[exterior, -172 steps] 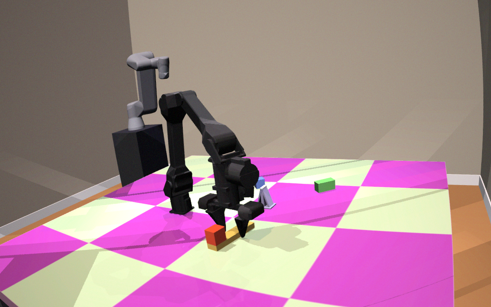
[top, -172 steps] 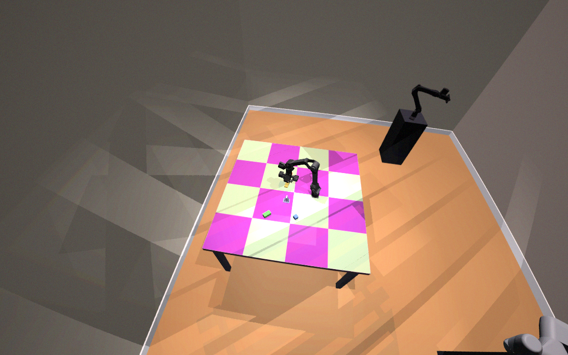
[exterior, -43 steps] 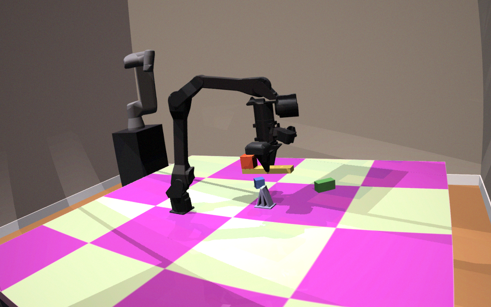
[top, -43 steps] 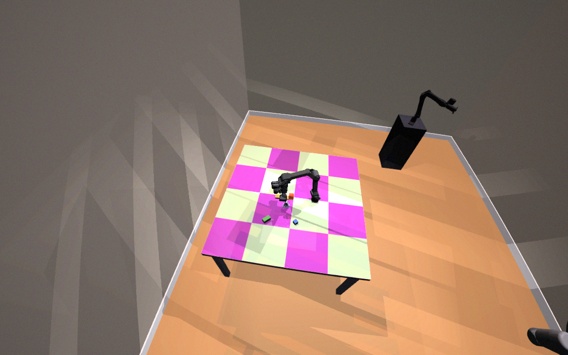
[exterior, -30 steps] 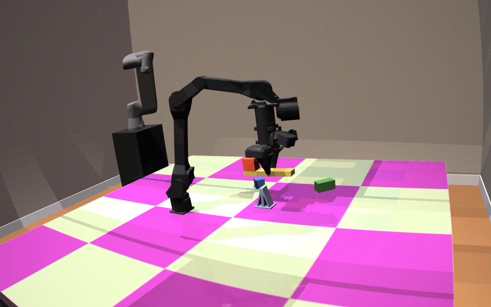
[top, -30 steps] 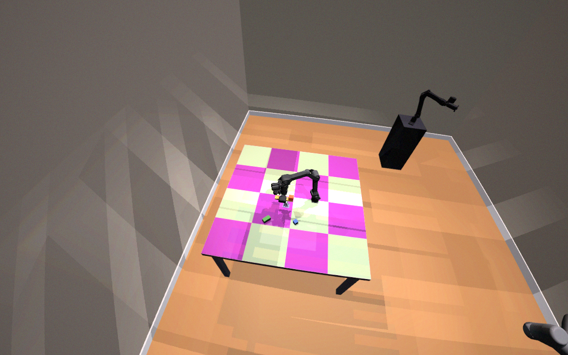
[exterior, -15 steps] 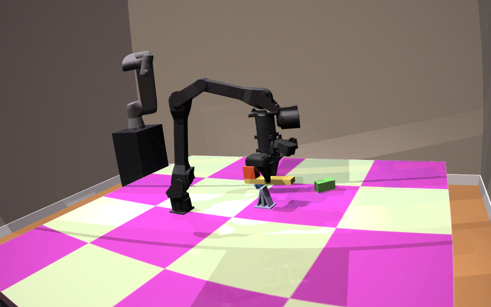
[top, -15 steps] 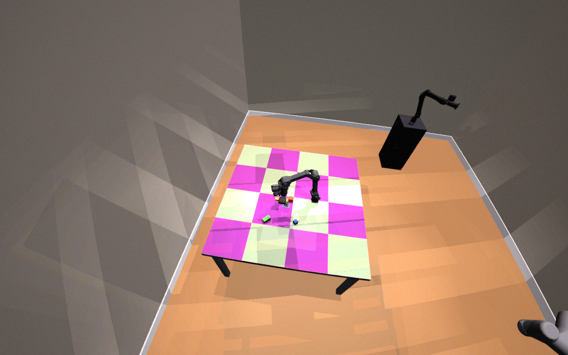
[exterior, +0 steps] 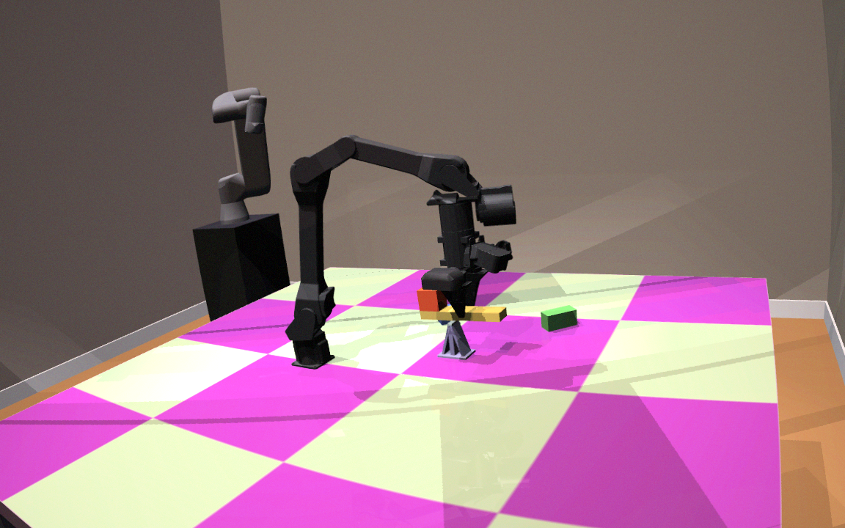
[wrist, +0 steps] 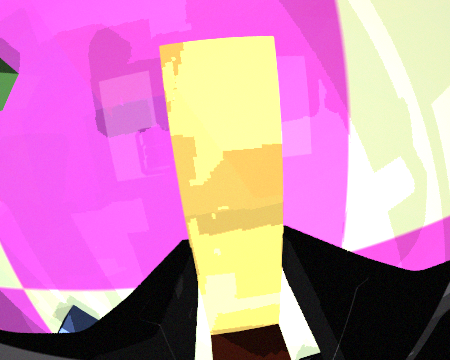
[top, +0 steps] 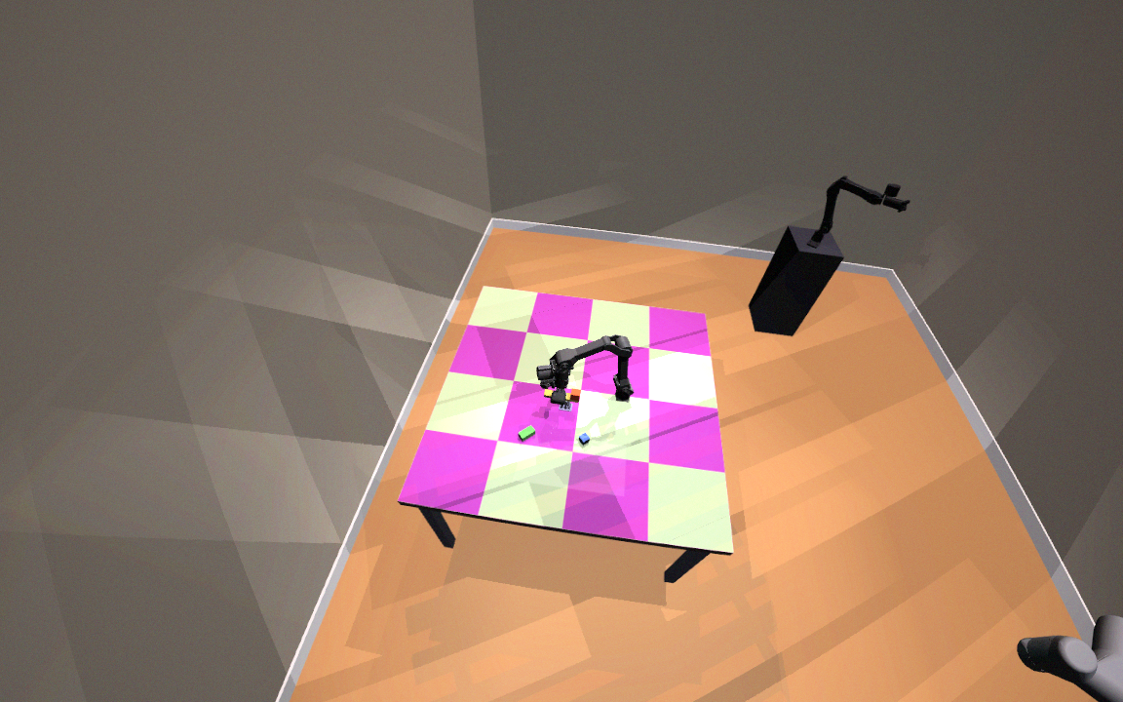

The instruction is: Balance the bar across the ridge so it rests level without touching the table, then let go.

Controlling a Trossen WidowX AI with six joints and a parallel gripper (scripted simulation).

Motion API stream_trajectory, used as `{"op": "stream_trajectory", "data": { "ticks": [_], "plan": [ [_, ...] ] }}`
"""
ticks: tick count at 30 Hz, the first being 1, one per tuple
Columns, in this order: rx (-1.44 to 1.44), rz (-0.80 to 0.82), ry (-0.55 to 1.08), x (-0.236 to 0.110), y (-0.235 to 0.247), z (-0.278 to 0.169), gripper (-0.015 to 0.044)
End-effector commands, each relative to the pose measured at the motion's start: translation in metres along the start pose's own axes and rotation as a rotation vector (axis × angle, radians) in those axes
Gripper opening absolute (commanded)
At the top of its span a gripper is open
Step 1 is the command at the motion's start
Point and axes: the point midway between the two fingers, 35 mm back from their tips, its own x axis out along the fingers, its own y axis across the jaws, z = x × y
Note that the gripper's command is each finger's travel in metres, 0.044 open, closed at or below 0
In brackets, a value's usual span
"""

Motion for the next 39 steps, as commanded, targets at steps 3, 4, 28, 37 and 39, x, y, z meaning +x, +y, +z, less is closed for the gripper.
{"op": "stream_trajectory", "data": {
  "ticks": [3,4,28,37,39],
  "plan": [
    [-0.002,0.001,-0.001,0.0002,0.0,0.0001,0.0],
    [-0.002,0.001,-0.001,0.0002,0.0,0.0001,0.0],
    [-0.002,0.001,-0.001,0.0022,-0.0001,0.0,0.0],
    [-0.002,0.001,-0.001,0.0029,-0.0001,0.0,0.0],
    [-0.002,0.001,-0.001,0.0032,-0.0001,0.0,0.0]
  ]
}}
